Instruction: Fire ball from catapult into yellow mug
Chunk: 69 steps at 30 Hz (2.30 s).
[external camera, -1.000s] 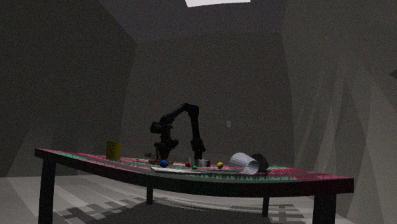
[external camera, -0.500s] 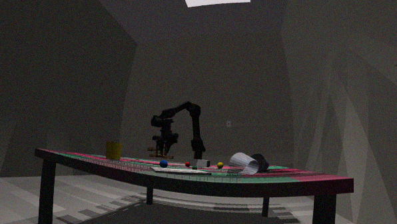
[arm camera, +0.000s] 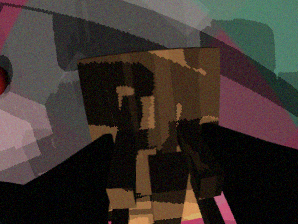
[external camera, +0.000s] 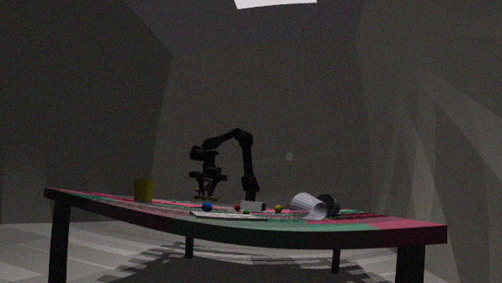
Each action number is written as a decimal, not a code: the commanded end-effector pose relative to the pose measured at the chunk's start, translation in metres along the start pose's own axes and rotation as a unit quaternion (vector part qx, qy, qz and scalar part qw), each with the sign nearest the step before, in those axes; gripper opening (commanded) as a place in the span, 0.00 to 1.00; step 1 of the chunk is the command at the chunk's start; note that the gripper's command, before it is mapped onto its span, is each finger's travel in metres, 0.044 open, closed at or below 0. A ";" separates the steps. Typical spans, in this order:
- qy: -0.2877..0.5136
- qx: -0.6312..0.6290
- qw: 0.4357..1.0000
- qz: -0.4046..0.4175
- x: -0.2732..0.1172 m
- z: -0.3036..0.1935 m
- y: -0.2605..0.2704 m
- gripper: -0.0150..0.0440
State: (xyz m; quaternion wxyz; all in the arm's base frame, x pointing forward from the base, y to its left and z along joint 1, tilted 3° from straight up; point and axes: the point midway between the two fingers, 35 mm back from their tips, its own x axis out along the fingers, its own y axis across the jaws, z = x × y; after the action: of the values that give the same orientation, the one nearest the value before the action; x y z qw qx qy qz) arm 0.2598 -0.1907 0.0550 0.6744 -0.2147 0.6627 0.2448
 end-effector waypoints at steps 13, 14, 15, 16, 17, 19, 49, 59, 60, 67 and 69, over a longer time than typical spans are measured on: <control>-0.003 0.157 0.988 -0.008 -0.004 0.004 -0.022 0.25; -0.003 0.157 0.988 -0.008 -0.004 0.004 -0.023 0.25; -0.003 0.157 0.988 -0.008 -0.003 0.004 -0.023 0.25; -0.003 0.157 0.988 -0.008 -0.002 0.004 -0.023 0.25; -0.003 0.157 0.988 -0.008 0.000 0.004 -0.023 0.25; -0.003 0.157 0.988 -0.008 0.003 0.004 -0.023 0.25; -0.002 0.155 0.988 -0.005 0.041 0.004 -0.025 0.25; -0.002 0.155 0.988 -0.005 0.041 0.004 -0.025 0.65; -0.002 0.155 0.988 -0.005 0.041 0.004 -0.025 0.70; -0.002 0.155 0.988 -0.005 0.000 0.005 -0.028 1.00; -0.002 0.155 0.988 -0.005 -0.034 0.004 -0.026 1.00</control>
State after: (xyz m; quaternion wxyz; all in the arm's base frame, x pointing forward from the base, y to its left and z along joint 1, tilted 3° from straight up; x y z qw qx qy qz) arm 0.2751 -0.2050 0.0412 0.6925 -0.0974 0.6998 0.1458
